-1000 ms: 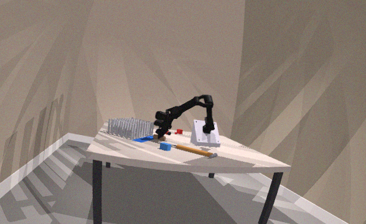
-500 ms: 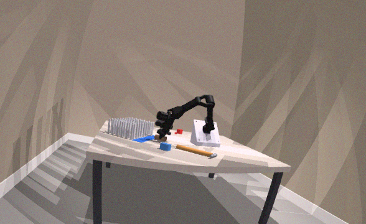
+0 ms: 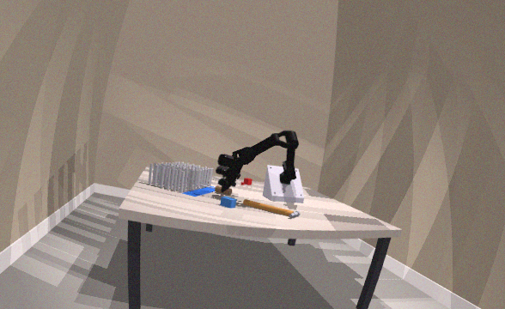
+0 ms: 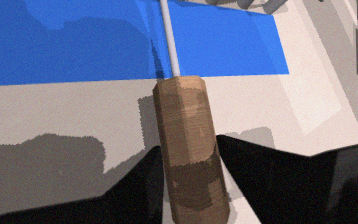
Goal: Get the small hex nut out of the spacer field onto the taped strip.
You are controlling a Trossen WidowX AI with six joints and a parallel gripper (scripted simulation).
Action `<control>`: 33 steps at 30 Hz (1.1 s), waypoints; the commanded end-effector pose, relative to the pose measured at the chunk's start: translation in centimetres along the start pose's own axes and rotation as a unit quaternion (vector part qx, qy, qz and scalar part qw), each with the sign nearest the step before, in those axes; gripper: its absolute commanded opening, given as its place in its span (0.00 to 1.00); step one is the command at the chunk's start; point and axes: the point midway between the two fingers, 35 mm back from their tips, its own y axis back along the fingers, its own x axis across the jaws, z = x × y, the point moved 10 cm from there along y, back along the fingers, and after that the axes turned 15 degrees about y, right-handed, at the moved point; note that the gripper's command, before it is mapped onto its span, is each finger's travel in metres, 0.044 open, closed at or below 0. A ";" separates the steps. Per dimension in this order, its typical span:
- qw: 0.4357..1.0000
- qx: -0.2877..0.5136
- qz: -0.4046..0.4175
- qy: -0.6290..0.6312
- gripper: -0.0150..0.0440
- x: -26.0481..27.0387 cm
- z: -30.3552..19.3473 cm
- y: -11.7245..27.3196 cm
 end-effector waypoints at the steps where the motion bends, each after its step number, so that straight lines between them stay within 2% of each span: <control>1: 1.000 0.000 -0.003 -0.003 0.25 0.0 -0.4 0.1; 33: 1.000 0.000 -0.003 -0.003 0.25 0.5 -2.2 0.9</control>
